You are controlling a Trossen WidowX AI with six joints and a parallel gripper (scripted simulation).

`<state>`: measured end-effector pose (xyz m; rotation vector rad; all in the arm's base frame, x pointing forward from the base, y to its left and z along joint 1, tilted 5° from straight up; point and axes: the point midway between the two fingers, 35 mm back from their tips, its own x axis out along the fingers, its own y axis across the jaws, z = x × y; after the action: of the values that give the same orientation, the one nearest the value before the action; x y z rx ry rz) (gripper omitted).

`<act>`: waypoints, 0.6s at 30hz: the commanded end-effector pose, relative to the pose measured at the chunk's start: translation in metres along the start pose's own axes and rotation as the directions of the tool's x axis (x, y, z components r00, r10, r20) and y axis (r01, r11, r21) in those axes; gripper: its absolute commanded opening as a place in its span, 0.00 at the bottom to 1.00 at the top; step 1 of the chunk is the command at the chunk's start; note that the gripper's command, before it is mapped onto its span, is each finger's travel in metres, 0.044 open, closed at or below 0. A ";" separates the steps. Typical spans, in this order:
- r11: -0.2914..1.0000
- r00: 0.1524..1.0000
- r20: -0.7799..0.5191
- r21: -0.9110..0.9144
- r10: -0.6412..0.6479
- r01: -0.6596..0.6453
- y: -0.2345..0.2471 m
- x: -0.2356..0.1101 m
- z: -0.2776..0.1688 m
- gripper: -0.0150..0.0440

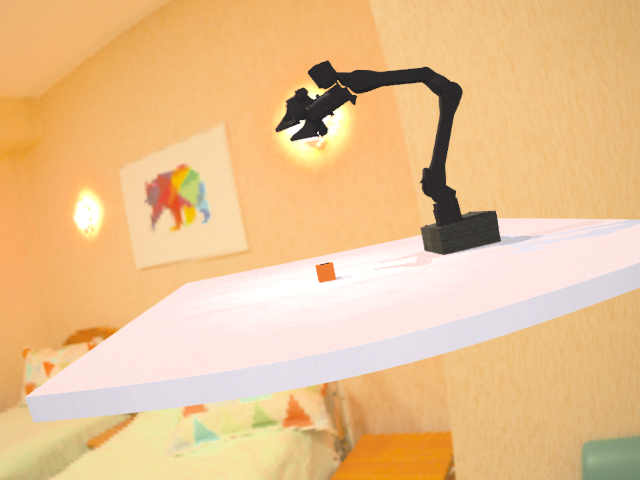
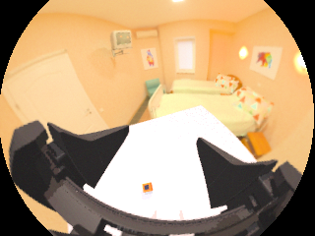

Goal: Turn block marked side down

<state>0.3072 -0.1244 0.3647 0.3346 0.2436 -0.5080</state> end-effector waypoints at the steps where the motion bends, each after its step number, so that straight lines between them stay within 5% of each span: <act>1: 0.994 0.972 -0.235 -0.109 0.000 -0.026 0.016 0.037 -0.055 1.00; 6: 0.970 0.850 -0.525 -0.224 -0.040 -0.093 0.028 0.067 -0.130 1.00; 11: 0.931 0.643 -0.757 -0.307 -0.115 -0.196 0.035 0.076 -0.207 1.00; 15: 0.896 0.443 -0.876 -0.341 -0.192 -0.286 0.037 0.072 -0.261 1.00; 18: 0.890 0.410 -0.889 -0.344 -0.205 -0.300 0.037 0.070 -0.269 1.00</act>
<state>0.3505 -0.0334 0.1165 0.1311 1.3769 -0.1625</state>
